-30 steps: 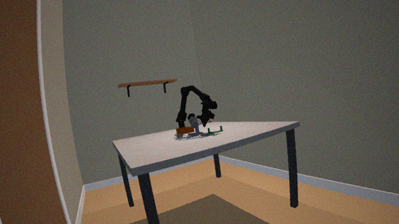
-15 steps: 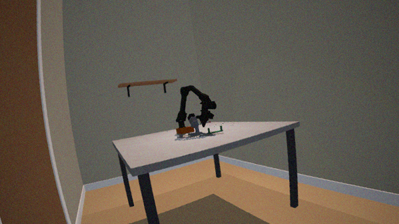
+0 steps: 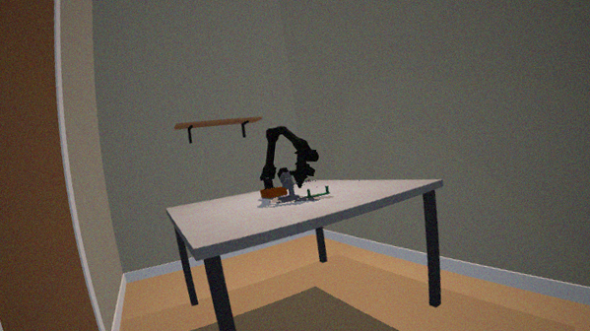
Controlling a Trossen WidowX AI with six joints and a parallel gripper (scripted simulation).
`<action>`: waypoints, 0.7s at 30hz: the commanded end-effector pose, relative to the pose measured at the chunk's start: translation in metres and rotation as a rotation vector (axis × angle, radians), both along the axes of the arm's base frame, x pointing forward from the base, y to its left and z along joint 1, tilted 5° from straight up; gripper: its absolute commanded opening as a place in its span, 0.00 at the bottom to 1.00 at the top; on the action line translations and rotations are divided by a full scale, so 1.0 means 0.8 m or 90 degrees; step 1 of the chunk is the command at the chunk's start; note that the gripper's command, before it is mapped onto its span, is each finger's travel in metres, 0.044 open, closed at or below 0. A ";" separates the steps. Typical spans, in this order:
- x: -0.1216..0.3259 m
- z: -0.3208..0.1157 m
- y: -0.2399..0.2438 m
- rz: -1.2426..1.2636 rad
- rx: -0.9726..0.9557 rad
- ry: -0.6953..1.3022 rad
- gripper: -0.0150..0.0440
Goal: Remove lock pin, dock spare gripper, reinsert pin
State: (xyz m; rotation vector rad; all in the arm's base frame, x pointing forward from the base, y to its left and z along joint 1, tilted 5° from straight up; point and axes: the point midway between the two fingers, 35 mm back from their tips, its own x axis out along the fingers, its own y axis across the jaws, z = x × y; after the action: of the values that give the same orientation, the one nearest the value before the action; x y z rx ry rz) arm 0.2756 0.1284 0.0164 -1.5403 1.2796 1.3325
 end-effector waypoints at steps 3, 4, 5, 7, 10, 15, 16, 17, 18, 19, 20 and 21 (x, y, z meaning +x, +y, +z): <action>0.002 0.000 -0.006 0.002 -0.002 -0.001 0.25; 0.002 0.000 -0.006 0.002 -0.002 0.000 0.25; 0.002 0.000 -0.007 0.002 -0.002 0.000 0.25; 0.003 0.000 -0.009 0.002 -0.002 0.000 0.25; 0.003 0.000 -0.010 0.002 -0.002 0.001 0.25; 0.004 0.000 -0.015 0.002 -0.002 0.002 0.25; 0.004 0.000 -0.015 0.002 -0.002 0.002 0.25; 0.004 0.000 -0.016 0.002 -0.002 0.002 0.25; 0.005 0.000 -0.016 0.002 -0.002 0.002 0.25; 0.005 0.000 -0.018 0.002 -0.002 0.002 0.25; 0.005 -0.001 -0.018 0.002 -0.002 0.003 0.25; 0.005 -0.001 -0.019 0.002 -0.002 0.003 0.25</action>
State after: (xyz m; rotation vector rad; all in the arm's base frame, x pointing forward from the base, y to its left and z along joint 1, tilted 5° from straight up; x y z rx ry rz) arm 0.2788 0.1158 0.0159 -1.5378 1.2840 1.3378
